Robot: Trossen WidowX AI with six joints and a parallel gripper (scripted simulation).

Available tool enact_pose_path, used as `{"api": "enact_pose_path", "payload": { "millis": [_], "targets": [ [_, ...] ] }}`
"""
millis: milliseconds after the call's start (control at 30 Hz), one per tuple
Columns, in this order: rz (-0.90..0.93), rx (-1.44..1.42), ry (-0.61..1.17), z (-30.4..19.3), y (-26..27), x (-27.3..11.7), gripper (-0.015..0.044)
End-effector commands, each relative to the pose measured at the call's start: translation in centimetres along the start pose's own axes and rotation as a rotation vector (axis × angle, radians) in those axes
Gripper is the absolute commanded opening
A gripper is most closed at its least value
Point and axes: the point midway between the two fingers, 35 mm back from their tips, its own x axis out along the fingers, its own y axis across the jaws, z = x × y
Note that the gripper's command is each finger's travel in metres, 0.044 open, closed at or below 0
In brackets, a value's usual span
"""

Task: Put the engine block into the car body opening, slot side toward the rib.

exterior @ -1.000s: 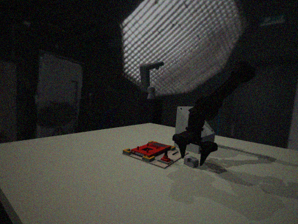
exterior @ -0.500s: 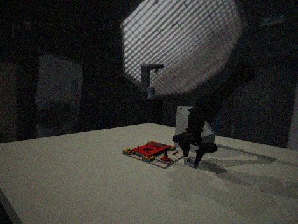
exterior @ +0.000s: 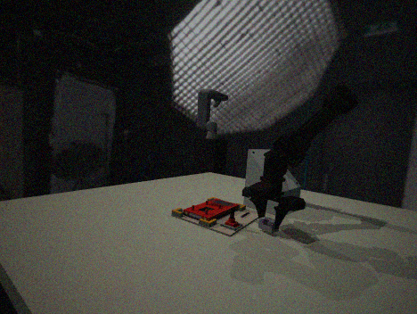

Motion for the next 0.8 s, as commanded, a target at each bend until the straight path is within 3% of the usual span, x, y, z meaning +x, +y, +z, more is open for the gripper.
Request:
{"api": "enact_pose_path", "payload": {
  "millis": [0, 767],
  "targets": [
    [0.003, -0.004, -0.006, 0.3, 0.2, -0.9, 0.0000],
    [-0.028, -0.021, 0.006, 0.8, 0.0, -7.9, 0.0000]
  ]
}}
